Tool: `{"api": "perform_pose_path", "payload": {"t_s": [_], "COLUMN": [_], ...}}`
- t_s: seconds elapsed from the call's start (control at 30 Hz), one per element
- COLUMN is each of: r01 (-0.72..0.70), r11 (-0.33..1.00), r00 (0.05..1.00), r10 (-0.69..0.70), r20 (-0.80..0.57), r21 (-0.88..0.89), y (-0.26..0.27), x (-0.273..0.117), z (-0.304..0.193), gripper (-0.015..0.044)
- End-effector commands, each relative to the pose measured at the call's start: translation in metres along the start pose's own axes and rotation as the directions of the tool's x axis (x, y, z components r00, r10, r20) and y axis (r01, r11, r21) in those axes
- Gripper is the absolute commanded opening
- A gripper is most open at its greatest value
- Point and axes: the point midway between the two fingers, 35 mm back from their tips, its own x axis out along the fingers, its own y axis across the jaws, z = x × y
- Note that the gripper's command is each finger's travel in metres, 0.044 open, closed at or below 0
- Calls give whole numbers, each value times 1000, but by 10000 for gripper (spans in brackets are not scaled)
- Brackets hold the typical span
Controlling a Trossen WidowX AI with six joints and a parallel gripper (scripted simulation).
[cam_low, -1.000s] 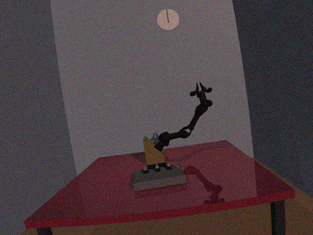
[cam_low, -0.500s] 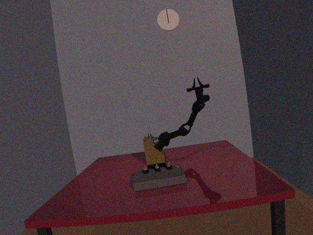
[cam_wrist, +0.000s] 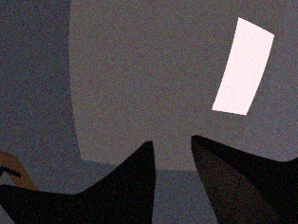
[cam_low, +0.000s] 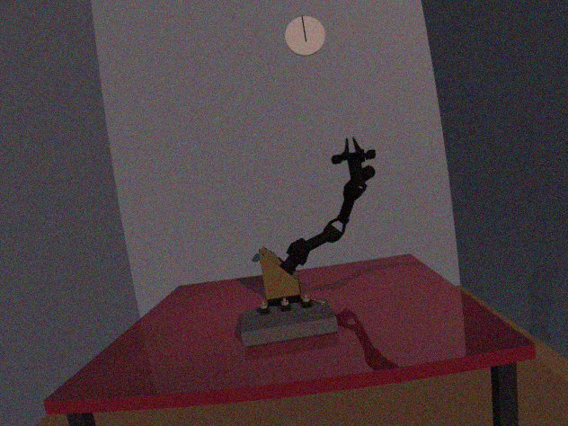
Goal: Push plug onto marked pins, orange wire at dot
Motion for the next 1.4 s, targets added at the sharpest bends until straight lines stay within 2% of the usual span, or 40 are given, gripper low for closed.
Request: {"api": "perform_pose_path", "payload": {"t_s": [0.0,0.67,1.37], "r01": [-24,-216,-482], "r11": [998,952,842], "r00": [997,906,677], "r10": [21,113,184], "r20": [-69,-407,-713], "r21": [-50,-218,-241], "y": [-2,-18,-41], "x": [6,0,-57], "z": [-29,-168,-297], "gripper": [115,115,115]}}
